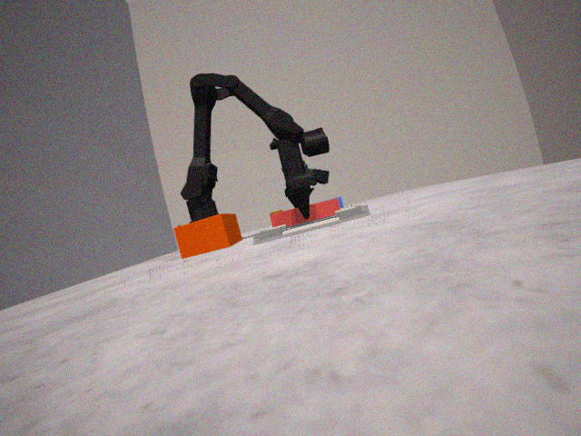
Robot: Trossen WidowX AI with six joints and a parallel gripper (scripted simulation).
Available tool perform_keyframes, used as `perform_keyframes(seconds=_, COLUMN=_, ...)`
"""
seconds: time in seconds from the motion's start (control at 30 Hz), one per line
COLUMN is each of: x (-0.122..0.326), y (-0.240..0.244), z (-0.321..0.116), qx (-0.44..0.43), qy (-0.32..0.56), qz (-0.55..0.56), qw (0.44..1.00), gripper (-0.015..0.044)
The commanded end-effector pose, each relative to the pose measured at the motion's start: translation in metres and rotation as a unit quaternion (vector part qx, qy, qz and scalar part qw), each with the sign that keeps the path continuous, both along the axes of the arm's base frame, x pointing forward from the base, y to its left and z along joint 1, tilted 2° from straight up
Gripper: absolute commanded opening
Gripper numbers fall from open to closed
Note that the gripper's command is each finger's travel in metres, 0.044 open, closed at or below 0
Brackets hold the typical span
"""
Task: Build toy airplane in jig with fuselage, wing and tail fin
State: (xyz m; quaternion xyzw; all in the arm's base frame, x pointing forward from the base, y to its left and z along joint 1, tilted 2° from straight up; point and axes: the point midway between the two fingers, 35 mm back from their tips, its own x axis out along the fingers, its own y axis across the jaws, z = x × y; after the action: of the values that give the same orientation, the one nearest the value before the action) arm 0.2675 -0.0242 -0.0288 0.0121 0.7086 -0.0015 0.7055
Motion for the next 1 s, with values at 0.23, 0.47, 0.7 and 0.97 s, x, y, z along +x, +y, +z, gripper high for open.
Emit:
perform_keyframes(seconds=0.23, x=0.008, y=-0.001, z=0.034, qx=0.002, qy=-0.008, qz=0.002, qw=1.000, gripper=0.0000)
perform_keyframes(seconds=0.47, x=0.009, y=-0.001, z=0.056, qx=0.002, qy=-0.008, qz=0.002, qw=1.000, gripper=0.0000)
perform_keyframes(seconds=0.7, x=0.007, y=-0.002, z=0.078, qx=0.002, qy=-0.008, qz=0.002, qw=1.000, gripper=0.0000)
perform_keyframes(seconds=0.97, x=0.004, y=-0.002, z=0.103, qx=0.002, qy=-0.008, qz=0.002, qw=1.000, gripper=0.0000)
